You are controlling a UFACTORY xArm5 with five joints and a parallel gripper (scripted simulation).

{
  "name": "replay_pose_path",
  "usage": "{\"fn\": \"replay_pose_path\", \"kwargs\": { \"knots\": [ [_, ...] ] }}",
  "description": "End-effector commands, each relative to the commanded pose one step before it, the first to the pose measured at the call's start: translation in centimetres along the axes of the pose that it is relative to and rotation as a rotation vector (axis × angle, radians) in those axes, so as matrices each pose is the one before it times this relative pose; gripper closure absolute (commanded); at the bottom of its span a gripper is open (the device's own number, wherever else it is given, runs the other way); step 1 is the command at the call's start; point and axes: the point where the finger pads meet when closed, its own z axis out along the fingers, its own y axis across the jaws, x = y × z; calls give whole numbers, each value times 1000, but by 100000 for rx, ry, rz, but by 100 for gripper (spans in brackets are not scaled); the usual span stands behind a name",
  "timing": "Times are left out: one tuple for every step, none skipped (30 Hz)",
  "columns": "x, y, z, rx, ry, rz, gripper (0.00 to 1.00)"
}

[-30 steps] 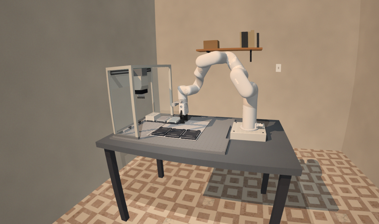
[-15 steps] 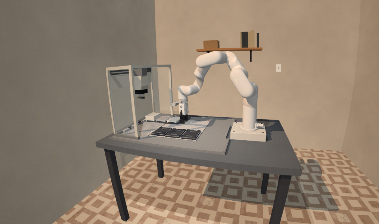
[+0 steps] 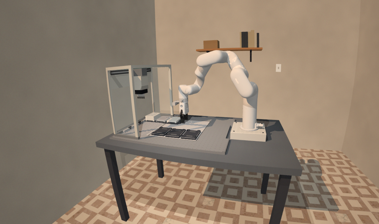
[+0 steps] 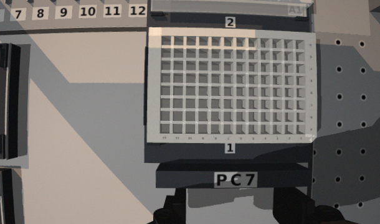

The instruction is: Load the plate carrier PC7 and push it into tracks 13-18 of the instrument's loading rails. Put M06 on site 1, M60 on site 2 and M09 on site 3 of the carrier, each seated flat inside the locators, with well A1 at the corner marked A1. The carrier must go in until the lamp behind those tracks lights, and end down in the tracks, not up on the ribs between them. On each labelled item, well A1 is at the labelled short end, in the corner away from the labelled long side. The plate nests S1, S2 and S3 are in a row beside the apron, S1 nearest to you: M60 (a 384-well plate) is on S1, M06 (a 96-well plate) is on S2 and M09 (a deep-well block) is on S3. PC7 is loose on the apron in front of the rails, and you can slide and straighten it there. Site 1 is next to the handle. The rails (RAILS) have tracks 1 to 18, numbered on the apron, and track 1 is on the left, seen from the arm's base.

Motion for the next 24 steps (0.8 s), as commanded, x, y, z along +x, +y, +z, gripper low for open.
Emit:
{"fn": "replay_pose_path", "kwargs": {
  "knots": [
    [-426, 26, 65, 655, -174, 122, 19],
    [0, 0, 0, 0, 0, 0, 19],
    [0, 0, 0, 0, 0, 0, 19],
    [-67, 0, 0, 0, 0, 0, 19],
    [-67, 0, 0, 0, 0, 0, 19],
    [-67, 0, 0, 0, 0, 0, 19],
    [-33, 0, 0, 0, 0, 0, 19],
    [0, 0, 0, 0, 0, 0, 19],
    [0, 0, 0, 0, 0, 0, 19],
    [0, 0, 0, 0, 0, 0, 19],
    [0, 0, 0, 0, 0, 0, 19],
    [0, 0, 0, 0, 0, 0, 19],
    [0, 0, 0, 0, 0, 0, 19],
    [0, 0, 0, 0, 0, 0, 19],
    [0, 0, 0, 0, 0, 0, 19],
    [0, 0, 0, 0, 0, 0, 19],
    [0, 0, 0, 0, 0, 0, 19],
    [0, 0, -167, 0, 0, 0, 19],
    [0, 0, 0, 0, 0, 0, 19],
    [0, 0, 0, 0, 0, 0, 19],
    [0, 0, -167, 0, 0, 0, 19],
    [0, 0, -167, 0, 0, 0, 19],
    [0, 0, -167, 0, 0, 0, 19],
    [0, 0, -167, 0, 0, 0, 19]
  ]
}}
